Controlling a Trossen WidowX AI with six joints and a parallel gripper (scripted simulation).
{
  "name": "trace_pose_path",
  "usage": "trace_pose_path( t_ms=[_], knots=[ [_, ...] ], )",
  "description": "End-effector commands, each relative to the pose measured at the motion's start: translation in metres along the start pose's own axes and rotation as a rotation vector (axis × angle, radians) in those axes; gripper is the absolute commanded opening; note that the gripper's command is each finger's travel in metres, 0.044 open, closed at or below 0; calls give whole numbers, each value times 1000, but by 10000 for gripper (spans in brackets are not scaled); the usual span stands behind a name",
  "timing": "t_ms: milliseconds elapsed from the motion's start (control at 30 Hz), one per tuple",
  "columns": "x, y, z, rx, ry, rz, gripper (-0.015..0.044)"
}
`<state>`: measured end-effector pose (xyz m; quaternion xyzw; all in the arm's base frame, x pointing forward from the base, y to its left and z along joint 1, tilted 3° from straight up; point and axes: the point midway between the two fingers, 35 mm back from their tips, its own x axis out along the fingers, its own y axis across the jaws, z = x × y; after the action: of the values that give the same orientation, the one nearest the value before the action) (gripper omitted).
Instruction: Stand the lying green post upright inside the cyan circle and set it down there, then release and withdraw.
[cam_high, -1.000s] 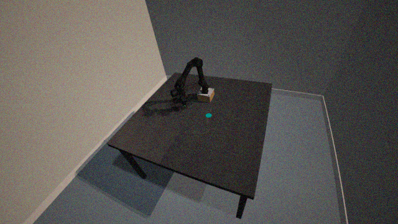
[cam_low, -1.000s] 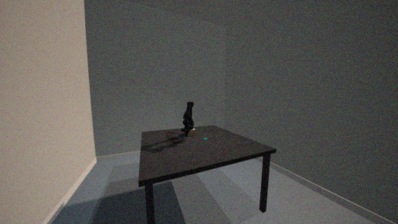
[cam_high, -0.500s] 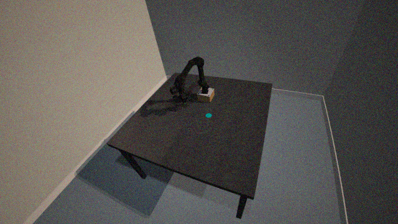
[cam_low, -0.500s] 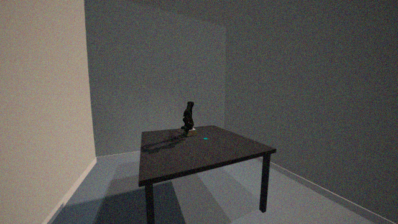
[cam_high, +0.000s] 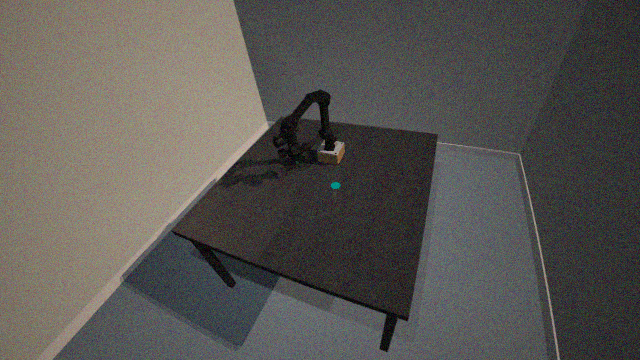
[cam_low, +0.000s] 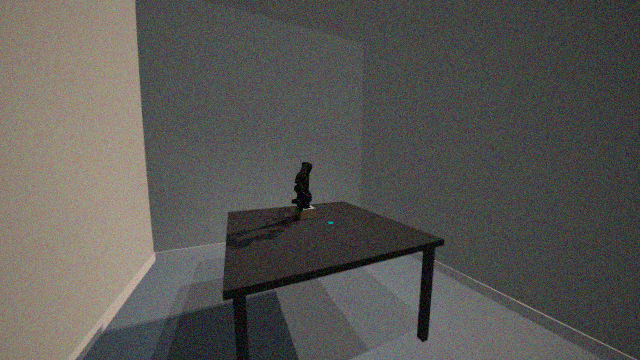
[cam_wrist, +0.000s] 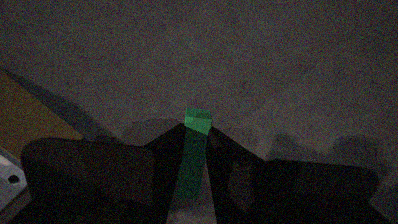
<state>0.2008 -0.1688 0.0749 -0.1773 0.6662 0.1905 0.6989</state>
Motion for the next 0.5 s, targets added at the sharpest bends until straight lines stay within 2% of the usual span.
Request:
trace_pose_path(
  t_ms=[0, 467],
  knots=[
    [-3, 1, 1, -10, 4, -2, 23],
    [-8, 17, 41, -82, 1, -14, 23]
  ],
)
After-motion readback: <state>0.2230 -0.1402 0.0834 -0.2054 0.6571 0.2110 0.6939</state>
